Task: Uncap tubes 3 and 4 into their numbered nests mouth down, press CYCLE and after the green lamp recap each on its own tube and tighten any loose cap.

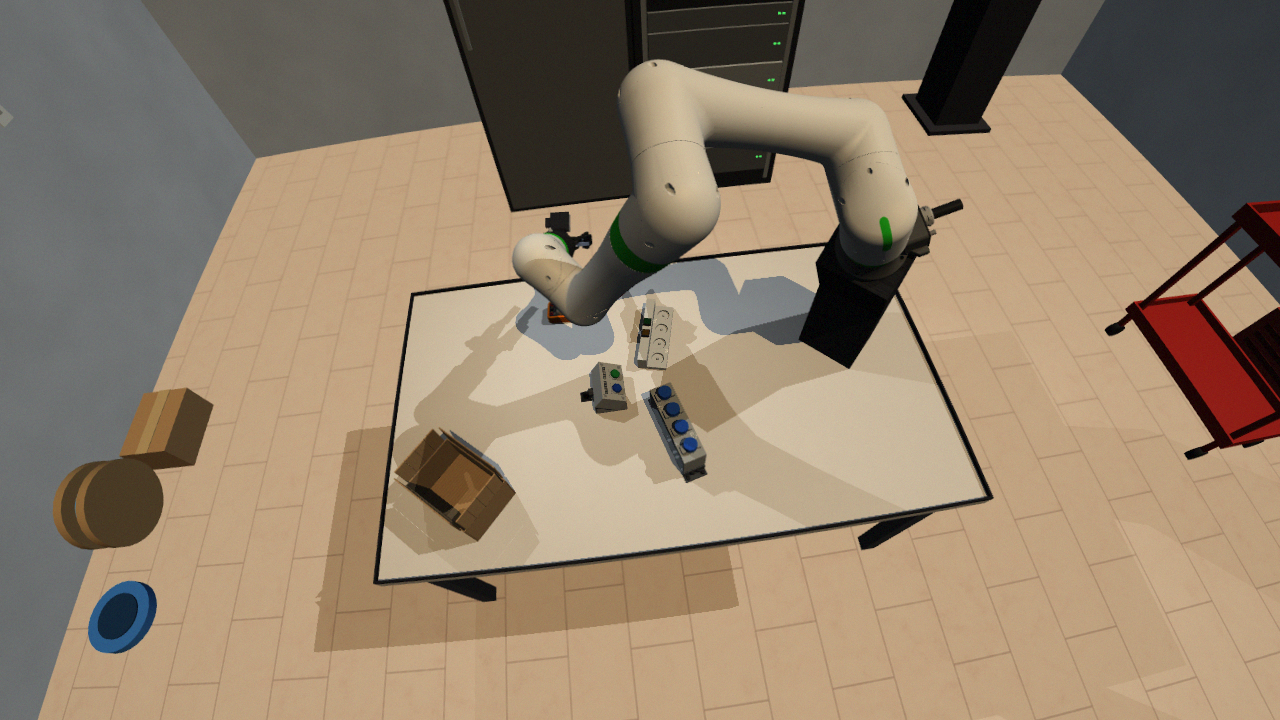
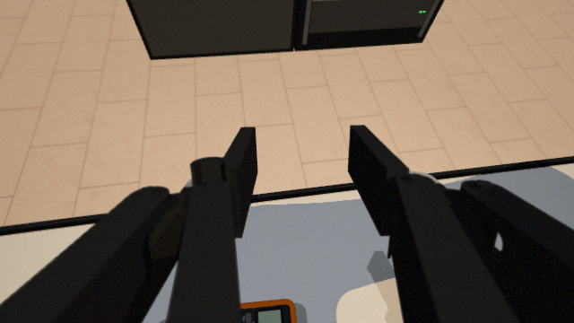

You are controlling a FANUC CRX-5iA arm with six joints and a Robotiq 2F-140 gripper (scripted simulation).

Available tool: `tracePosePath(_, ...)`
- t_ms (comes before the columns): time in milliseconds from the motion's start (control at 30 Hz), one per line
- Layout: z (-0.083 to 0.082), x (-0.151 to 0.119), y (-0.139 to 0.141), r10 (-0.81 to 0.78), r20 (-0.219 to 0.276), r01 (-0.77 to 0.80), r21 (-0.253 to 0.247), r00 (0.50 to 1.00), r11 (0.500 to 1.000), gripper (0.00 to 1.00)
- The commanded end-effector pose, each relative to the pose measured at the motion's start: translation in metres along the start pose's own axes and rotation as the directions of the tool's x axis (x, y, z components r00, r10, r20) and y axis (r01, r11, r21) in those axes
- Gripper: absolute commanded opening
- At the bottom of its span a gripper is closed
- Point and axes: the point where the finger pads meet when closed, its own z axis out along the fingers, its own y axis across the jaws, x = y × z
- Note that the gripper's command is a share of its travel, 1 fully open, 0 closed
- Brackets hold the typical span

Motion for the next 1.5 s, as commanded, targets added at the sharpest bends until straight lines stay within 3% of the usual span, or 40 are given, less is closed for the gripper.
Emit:
tracePosePath(0,-0.002,-0.003,0.006,-0.015,0.031,0.016,-0.012,0.999,1.0,0.41)
tracePosePath(33,-0.003,-0.006,0.01,-0.03,0.058,0.032,-0.022,0.998,0.999,0.41)
tracePosePath(167,-0.005,-0.015,0.022,-0.031,0.059,0.032,-0.023,0.998,0.999,0.41)
tracePosePath(233,-0.007,-0.021,0.029,-0.06,0.117,0.065,-0.036,0.991,0.997,0.41)
tracePosePath(367,-0.009,-0.03,0.04,-0.06,0.117,0.064,-0.036,0.991,0.997,0.41)
tracePosePath(433,-0.011,-0.036,0.048,-0.087,0.175,0.096,-0.043,0.981,0.994,0.41)
tracePosePath(567,-0.013,-0.043,0.055,-0.087,0.175,0.096,-0.043,0.981,0.994,0.41)
tracePosePath(633,-0.016,-0.049,0.063,-0.113,0.232,0.127,-0.044,0.966,0.991,0.41)
tracePosePath(800,-0.021,-0.061,0.077,-0.113,0.232,0.127,-0.044,0.966,0.991,0.41)
tracePosePath(867,-0.024,-0.068,0.084,-0.138,0.289,0.155,-0.038,0.948,0.987,0.41)
tracePosePath(1000,-0.028,-0.078,0.094,-0.138,0.289,0.155,-0.038,0.948,0.987,0.41)
tracePosePath(1067,-0.031,-0.084,0.1,-0.161,0.343,0.181,-0.027,0.926,0.983,0.41)
tracePosePath(1233,-0.036,-0.094,0.11,-0.161,0.343,0.181,-0.027,0.926,0.983,0.41)
tracePosePath(1300,-0.04,-0.101,0.117,-0.183,0.394,0.203,-0.01,0.901,0.979,0.41)
tracePosePath(1433,-0.045,-0.111,0.126,-0.183,0.394,0.203,-0.01,0.901,0.979,0.41)
tracePosePath(1467,-0.047,-0.114,0.129,-0.195,0.421,0.214,0.002,0.886,0.977,0.41)
